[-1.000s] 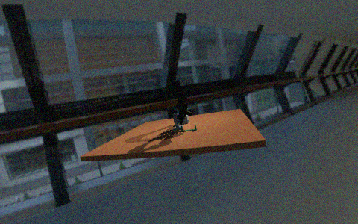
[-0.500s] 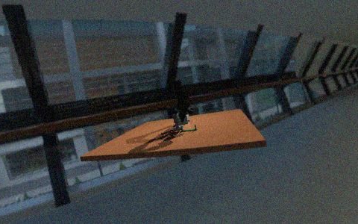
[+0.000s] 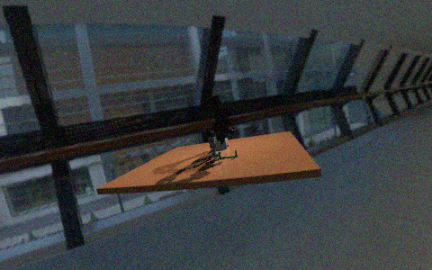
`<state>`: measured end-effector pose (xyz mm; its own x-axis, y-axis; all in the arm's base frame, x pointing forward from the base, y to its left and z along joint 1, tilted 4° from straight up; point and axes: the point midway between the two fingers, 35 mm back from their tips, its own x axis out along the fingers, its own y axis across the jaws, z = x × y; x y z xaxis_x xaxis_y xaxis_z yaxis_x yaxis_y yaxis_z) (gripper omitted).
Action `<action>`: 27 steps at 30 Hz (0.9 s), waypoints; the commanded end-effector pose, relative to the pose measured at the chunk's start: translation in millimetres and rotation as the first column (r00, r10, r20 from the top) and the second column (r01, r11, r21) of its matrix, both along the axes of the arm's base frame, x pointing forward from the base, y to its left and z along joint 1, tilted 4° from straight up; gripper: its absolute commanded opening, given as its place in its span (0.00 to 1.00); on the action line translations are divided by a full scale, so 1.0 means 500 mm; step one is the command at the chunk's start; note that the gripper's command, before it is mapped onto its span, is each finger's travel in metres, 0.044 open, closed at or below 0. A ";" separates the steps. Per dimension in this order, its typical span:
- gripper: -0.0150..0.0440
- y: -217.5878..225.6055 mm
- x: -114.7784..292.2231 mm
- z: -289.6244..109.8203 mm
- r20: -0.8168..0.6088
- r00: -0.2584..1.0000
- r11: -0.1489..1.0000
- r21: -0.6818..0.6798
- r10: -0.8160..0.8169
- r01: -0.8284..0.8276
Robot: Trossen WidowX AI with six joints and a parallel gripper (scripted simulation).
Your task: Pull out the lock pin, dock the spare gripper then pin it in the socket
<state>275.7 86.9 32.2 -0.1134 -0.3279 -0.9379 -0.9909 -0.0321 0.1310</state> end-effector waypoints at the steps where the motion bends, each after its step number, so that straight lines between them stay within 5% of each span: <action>1: 0.59 0.014 0.000 0.015 0.001 1.000 1.000 0.002 -0.001 0.001; 18: 0.59 0.062 -0.001 0.076 -0.002 1.000 1.000 -0.009 0.010 -0.010; 27: 0.99 0.051 -0.001 0.064 -0.001 1.000 1.000 -0.010 0.011 -0.011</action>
